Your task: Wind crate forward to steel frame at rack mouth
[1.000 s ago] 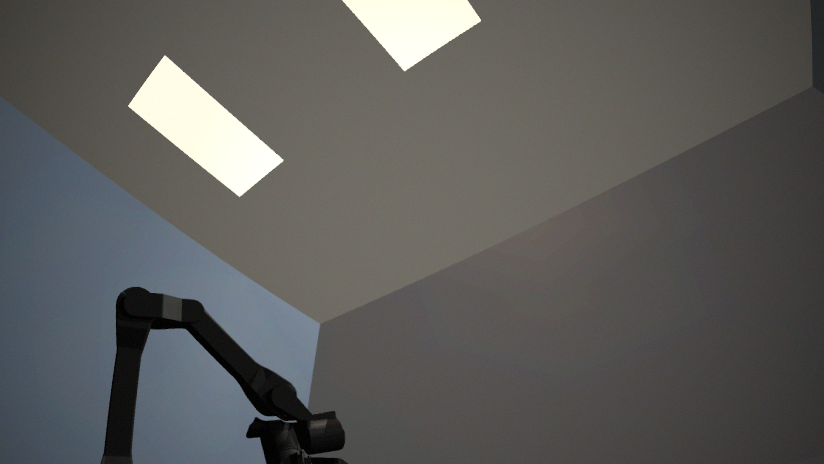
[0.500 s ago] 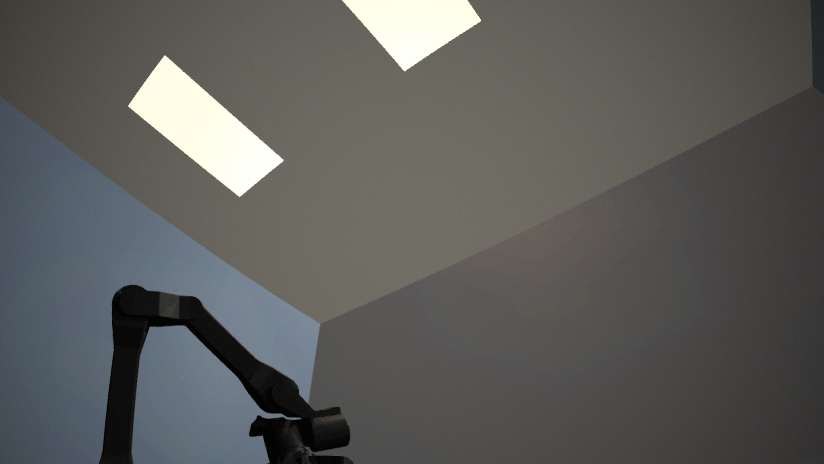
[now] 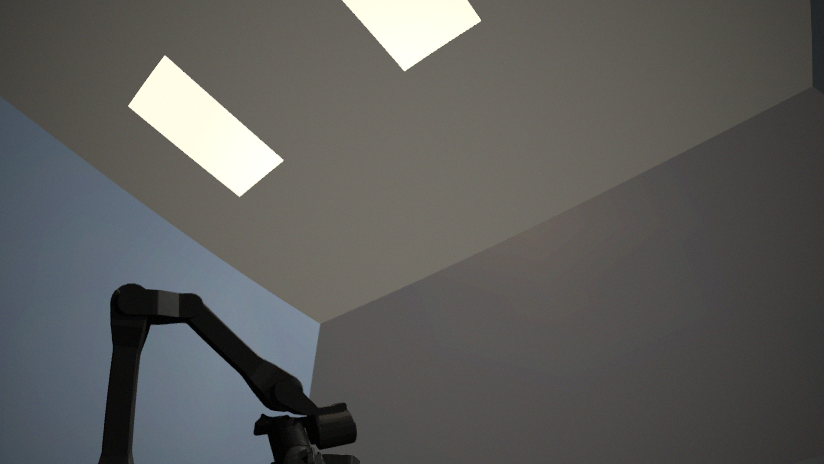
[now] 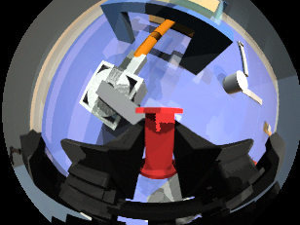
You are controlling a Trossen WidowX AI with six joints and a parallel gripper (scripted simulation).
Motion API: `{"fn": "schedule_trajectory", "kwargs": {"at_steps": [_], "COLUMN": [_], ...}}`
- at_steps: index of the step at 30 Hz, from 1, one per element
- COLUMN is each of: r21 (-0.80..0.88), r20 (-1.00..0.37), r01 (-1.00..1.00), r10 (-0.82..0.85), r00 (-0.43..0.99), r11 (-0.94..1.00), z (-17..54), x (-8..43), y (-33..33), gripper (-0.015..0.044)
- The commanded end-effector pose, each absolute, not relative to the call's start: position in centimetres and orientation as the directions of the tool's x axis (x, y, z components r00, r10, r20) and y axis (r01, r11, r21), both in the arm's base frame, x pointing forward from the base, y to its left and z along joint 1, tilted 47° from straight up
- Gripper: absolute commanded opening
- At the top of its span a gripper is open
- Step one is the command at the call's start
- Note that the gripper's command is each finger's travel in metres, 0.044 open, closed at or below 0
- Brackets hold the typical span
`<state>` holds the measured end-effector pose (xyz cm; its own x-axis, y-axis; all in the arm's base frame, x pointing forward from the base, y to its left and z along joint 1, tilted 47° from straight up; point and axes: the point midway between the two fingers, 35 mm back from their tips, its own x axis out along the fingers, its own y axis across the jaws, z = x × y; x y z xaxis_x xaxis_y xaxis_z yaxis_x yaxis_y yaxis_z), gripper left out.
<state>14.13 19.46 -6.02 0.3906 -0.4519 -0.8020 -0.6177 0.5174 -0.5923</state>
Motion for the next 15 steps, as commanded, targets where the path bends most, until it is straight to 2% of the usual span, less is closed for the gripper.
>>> {"fn": "schedule_trajectory", "kwargs": {"at_steps": [1,15], "r21": [-0.603,-0.604], "r20": [-0.795,-0.795], "r01": [-0.601,-0.600], "r10": [-0.454,-0.454], "r00": [0.402,0.403], "r11": [0.525,0.525], "z": [-6.2,-6.4], "x": [15.3,16.9], "y": [19.5,19.8], "gripper": [0.0000,0.0000]}}
